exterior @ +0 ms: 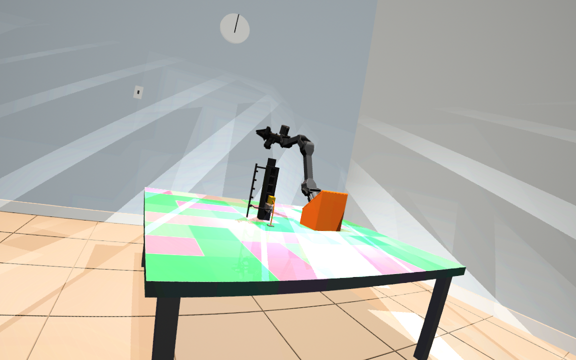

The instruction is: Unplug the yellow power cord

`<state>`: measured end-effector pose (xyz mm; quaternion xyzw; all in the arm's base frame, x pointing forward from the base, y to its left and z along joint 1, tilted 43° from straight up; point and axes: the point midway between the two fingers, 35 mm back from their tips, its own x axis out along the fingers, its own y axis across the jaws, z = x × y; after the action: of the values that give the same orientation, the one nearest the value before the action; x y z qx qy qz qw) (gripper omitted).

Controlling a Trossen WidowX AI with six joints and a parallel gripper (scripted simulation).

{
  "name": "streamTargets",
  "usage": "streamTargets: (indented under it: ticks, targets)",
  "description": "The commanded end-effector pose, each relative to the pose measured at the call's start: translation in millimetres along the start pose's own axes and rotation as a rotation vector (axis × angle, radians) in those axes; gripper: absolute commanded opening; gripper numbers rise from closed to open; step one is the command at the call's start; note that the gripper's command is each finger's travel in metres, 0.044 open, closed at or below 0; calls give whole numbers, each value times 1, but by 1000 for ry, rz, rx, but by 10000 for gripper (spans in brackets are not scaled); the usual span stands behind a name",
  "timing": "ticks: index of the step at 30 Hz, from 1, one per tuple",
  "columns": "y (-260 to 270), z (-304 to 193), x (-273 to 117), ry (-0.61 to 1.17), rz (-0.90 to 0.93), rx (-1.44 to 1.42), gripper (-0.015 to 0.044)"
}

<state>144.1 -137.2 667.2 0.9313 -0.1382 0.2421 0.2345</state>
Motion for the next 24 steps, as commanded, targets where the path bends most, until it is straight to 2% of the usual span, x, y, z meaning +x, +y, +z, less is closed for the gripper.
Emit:
streamTargets:
  ticks: [1,13,24]
  targets:
    - [7,18,10,8,-2,170,160]
    - [1,67,41,-7,-20,595,160]
    - [-27,118,74,-83,-35,972,160]
